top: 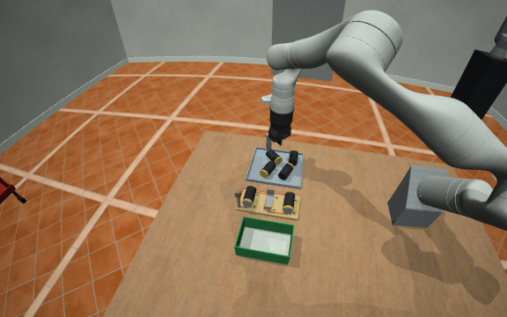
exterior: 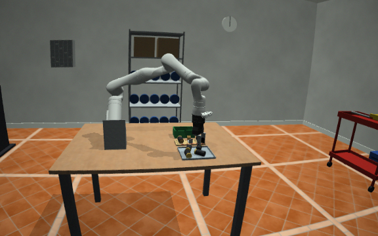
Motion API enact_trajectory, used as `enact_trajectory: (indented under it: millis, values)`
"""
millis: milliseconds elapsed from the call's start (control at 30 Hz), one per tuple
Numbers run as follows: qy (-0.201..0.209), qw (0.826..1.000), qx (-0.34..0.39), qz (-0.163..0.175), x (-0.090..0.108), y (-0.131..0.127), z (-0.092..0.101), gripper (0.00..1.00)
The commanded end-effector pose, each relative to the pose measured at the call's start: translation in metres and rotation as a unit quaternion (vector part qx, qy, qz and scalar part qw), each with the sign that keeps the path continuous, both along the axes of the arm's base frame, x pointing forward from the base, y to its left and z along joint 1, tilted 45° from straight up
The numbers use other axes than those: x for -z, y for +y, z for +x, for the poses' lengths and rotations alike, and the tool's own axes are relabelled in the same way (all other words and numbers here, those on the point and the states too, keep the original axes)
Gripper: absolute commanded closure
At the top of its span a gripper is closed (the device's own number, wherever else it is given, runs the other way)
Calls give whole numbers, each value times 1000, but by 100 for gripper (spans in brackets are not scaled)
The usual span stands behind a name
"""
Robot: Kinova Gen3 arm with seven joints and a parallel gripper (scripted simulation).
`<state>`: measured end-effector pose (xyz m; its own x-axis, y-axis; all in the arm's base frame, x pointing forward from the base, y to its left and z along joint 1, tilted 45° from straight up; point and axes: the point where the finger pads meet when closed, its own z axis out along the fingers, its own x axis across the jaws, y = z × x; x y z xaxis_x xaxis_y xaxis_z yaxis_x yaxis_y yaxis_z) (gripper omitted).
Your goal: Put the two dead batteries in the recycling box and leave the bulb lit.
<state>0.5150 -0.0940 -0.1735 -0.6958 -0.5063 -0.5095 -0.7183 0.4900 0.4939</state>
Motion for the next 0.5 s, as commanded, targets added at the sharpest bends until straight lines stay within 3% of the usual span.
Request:
enact_trajectory:
  millis: [0,467]
  values:
    - [4,1000,-3,2,10,10,-2,10]
    - [4,1000,-3,2,12,13,-2,10]
